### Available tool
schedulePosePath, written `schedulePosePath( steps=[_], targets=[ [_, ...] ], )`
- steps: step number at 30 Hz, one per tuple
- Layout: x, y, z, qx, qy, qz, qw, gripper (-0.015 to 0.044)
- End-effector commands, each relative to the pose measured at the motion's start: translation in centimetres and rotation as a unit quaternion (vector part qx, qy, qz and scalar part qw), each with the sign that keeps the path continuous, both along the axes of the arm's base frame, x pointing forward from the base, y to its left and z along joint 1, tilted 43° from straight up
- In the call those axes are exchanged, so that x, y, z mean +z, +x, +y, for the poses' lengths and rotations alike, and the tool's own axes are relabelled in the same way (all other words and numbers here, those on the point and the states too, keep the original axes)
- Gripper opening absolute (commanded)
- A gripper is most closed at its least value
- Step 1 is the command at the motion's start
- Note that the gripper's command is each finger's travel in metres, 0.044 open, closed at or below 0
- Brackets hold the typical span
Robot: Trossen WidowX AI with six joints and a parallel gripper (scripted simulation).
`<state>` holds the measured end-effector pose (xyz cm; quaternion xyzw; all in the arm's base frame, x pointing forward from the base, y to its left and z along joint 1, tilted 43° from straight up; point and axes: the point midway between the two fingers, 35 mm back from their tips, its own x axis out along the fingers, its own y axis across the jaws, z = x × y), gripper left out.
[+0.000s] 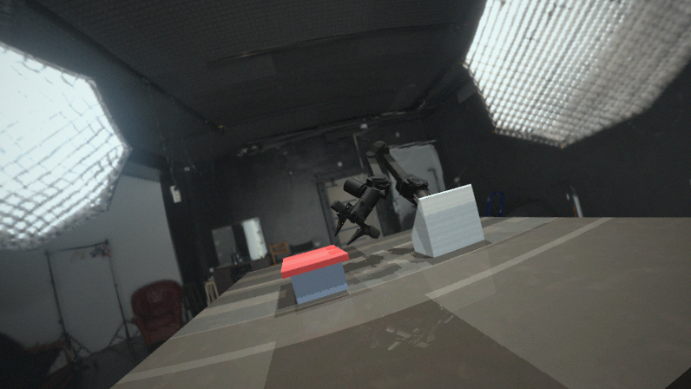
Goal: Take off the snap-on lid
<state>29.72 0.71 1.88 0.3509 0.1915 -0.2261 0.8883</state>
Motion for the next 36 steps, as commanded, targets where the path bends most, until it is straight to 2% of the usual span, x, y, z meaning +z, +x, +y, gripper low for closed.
schedulePosePath(
  steps=[1, 29, 36],
  targets=[
    [-0.4, 0.4, -0.1, 0.002, -0.002, 0.004, 1.000, 0.0235],
    [-2.8, 3.5, -1.5, 0.002, -0.003, 0.002, 1.000, 0.0235],
    [-2.8, 3.5, -1.5, 0.002, -0.003, 0.002, 1.000, 0.0188]
  ],
)
